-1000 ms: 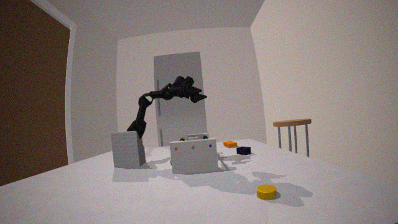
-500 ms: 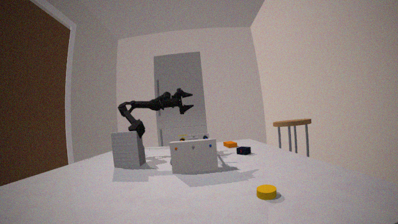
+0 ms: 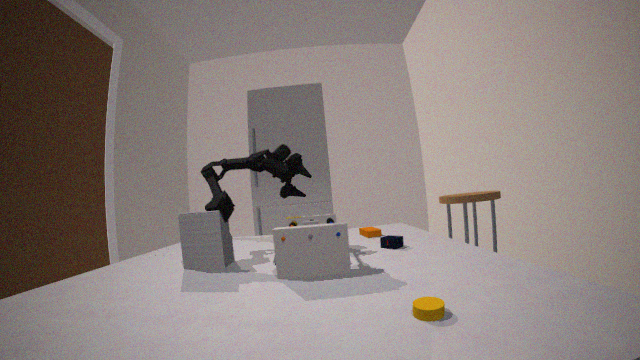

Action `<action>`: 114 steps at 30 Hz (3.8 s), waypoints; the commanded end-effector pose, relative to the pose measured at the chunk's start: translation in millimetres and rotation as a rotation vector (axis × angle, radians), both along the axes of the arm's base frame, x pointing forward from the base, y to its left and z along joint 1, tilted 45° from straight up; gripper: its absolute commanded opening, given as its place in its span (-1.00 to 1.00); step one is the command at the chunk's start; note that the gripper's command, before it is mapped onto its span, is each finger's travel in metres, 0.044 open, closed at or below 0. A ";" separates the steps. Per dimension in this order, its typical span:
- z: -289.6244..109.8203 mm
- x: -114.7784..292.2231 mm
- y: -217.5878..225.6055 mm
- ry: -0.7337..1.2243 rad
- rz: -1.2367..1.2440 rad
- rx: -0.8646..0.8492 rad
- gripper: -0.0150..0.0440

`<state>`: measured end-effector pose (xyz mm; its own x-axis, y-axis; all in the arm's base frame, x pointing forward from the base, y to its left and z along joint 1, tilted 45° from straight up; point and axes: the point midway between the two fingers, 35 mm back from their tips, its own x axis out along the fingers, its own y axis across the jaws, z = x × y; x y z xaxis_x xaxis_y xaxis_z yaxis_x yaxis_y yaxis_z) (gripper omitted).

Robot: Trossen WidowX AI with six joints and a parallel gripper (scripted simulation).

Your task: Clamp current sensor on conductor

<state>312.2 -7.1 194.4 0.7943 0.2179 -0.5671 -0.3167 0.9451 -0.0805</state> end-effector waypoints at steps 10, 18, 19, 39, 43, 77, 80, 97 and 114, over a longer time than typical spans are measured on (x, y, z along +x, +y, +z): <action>-16.9 -79.5 21.2 0.444 0.384 0.599 1.00; -16.9 -79.5 21.2 0.444 0.384 0.599 1.00; -16.9 -79.5 21.2 0.444 0.384 0.599 1.00; -19.5 -78.7 19.9 0.449 0.379 0.599 0.91; -74.6 -69.0 -4.2 0.544 0.280 0.619 0.56; -219.8 -76.2 -17.6 0.755 0.050 0.665 0.50; -223.0 -75.0 -14.0 0.755 0.050 0.665 0.50; -235.3 -69.0 0.1 0.748 0.054 0.658 0.41; -235.3 -69.0 0.1 0.748 0.054 0.658 -0.24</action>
<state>243.0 -6.8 -41.1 0.2615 0.6944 -0.6704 -0.1140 0.7119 0.6929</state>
